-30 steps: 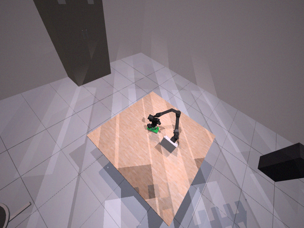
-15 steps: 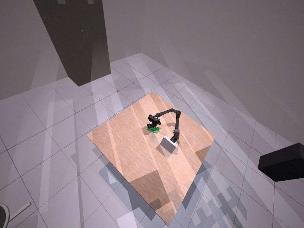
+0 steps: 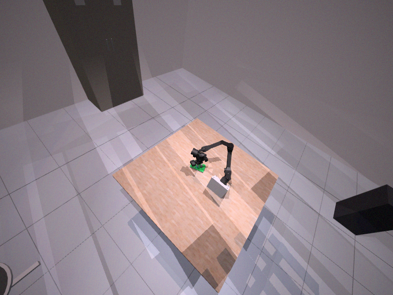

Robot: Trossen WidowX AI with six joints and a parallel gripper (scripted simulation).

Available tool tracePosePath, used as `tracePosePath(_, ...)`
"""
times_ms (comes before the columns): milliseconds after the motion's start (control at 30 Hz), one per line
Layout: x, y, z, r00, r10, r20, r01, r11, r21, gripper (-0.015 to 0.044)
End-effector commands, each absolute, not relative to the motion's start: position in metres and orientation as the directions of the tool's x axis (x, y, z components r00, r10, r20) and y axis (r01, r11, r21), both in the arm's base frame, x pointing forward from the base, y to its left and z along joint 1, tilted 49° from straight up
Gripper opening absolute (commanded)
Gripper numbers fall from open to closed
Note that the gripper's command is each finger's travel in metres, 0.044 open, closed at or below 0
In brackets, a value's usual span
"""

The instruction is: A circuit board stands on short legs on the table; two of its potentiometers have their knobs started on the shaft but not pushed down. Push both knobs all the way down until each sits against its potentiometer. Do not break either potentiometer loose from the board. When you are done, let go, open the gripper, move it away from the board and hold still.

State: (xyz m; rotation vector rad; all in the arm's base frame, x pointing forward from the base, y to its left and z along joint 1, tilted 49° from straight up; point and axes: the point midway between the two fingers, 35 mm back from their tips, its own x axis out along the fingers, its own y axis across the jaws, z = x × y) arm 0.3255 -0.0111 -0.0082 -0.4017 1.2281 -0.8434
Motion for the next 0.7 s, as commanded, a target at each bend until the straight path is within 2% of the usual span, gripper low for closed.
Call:
tracePosePath(0, 0.327, -0.023, -0.016, 0.072, -0.753, -0.654, 0.368, 0.629, -0.684, 0.0)
tracePosePath(667, 0.326, -0.005, 0.0, 0.072, -0.752, -0.655, 0.368, 0.631, -0.683, 0.0)
